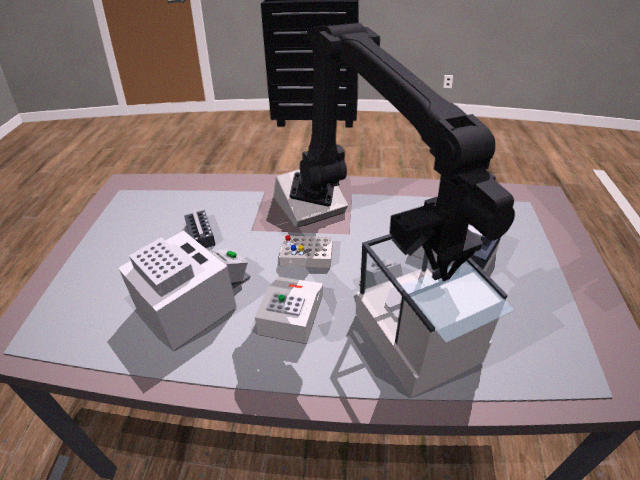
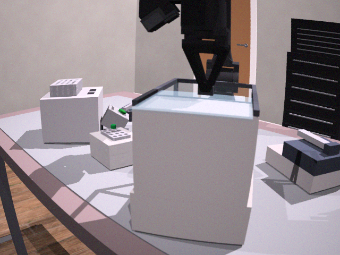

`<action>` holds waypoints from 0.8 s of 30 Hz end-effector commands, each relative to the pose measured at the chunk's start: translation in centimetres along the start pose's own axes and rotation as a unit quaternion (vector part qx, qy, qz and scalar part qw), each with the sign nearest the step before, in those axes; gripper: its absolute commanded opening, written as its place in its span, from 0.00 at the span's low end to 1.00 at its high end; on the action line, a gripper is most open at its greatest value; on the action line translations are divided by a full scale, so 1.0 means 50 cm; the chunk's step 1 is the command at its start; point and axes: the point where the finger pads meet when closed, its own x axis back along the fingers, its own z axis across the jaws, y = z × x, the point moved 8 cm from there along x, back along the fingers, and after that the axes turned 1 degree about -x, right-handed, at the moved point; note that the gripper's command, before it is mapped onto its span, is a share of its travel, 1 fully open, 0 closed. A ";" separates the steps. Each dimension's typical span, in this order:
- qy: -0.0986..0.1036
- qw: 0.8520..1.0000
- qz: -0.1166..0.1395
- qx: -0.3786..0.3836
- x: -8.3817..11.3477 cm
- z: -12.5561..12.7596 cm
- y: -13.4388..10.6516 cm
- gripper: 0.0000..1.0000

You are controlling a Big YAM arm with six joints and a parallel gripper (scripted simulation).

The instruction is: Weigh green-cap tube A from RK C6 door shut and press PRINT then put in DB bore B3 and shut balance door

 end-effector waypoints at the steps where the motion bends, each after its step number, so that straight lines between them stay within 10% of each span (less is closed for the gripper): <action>1: 0.017 1.000 0.001 -0.001 0.026 0.012 0.000 0.30; 15: 0.017 1.000 0.001 -0.001 0.026 0.012 0.000 0.30; 16: 0.017 1.000 0.001 -0.001 0.026 0.012 0.000 0.06; 24: 0.009 1.000 0.000 -0.004 0.003 0.011 0.005 0.06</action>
